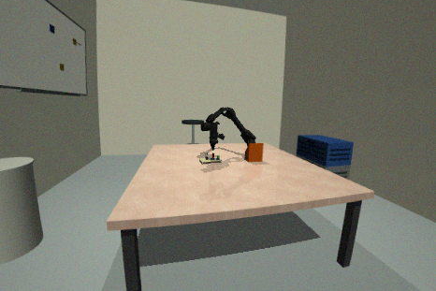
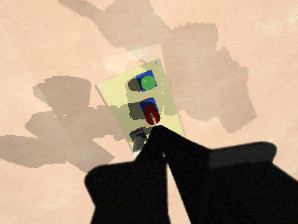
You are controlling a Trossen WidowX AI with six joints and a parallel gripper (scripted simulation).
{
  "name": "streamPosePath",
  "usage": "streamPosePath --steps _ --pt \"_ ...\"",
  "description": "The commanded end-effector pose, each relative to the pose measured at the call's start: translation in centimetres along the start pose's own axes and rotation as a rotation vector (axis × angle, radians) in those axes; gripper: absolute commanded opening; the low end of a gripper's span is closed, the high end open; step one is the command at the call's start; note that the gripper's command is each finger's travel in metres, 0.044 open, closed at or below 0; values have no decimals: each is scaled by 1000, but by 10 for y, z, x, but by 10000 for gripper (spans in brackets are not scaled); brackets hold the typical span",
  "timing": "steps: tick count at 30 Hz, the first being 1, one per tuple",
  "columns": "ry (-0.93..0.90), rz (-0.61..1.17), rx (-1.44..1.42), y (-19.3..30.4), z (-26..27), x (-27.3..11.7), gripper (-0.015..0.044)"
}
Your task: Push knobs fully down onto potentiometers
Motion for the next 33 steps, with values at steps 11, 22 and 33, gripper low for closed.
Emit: streamPosePath --steps 11,22,33 --pt "-7 -4 -8 -1 1 20 0" --pt "-7 -4 -8 -1 1 20 0" --pt "-7 -4 -8 -1 1 23 0"
Point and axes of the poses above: the point midway between the two fingers, 35 mm back from their tips, its own x axis out along the fingers, its own z axis across the jaws, y = z × x, the point moved 4 cm from there along -x, back along the fingers, and after that the axes turned 9 degrees about -x, right-handed, at the moved point
